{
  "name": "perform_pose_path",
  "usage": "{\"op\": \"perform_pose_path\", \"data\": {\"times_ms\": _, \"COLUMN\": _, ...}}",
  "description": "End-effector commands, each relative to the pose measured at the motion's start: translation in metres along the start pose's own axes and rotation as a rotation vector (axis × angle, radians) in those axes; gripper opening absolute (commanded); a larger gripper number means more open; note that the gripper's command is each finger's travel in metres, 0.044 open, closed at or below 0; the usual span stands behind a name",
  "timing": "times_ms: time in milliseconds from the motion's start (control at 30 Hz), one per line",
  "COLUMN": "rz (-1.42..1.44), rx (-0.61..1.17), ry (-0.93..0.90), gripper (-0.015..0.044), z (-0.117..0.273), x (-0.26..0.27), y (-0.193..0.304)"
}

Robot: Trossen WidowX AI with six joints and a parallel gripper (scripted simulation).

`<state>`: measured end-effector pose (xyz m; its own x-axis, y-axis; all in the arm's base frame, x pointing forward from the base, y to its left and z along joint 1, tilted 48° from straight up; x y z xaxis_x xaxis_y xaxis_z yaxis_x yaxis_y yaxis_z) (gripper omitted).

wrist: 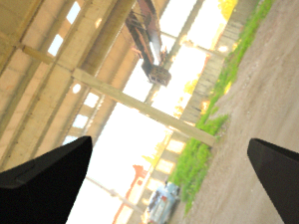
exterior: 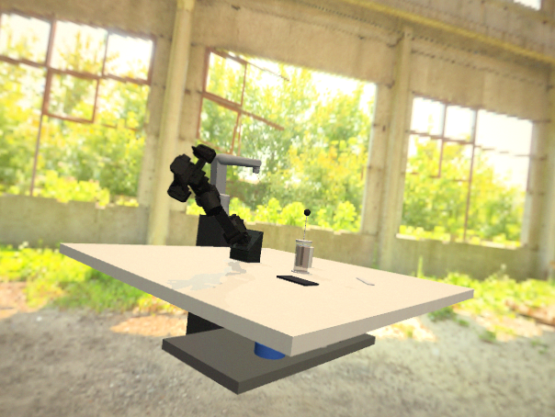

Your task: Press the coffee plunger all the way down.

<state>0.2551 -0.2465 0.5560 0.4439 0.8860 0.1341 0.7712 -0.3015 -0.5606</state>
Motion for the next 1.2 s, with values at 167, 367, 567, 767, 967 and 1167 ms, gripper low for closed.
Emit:
{"op": "perform_pose_path", "data": {"times_ms": 167, "rz": -0.097, "rx": -0.252, "ry": -0.17, "gripper": 0.044, "z": 0.019, "x": 0.016, "y": -0.111}}
{"op": "perform_pose_path", "data": {"times_ms": 367, "rz": -0.131, "rx": -0.348, "ry": -0.277, "gripper": 0.044, "z": 0.036, "x": 0.029, "y": -0.161}}
{"op": "perform_pose_path", "data": {"times_ms": 567, "rz": -0.168, "rx": -0.445, "ry": -0.437, "gripper": 0.044, "z": 0.067, "x": 0.056, "y": -0.219}}
{"op": "perform_pose_path", "data": {"times_ms": 767, "rz": -0.151, "rx": -0.505, "ry": -0.636, "gripper": 0.044, "z": 0.107, "x": 0.094, "y": -0.268}}
{"op": "perform_pose_path", "data": {"times_ms": 967, "rz": -0.108, "rx": -0.508, "ry": -0.86, "gripper": 0.044, "z": 0.154, "x": 0.141, "y": -0.301}}
{"op": "perform_pose_path", "data": {"times_ms": 1167, "rz": -0.039, "rx": -0.441, "ry": -1.04, "gripper": 0.044, "z": 0.197, "x": 0.189, "y": -0.314}}
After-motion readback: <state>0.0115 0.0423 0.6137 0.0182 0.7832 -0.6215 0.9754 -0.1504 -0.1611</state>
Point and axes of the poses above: the point midway between the two fingers, 35 mm back from their tips, its own z axis back along the fingers, its own x axis across the jaws, y = z × x, the point moved 9 cm from there along z, back along the fingers, and after that the axes turned 12 degrees about z, right-handed, at the moved point
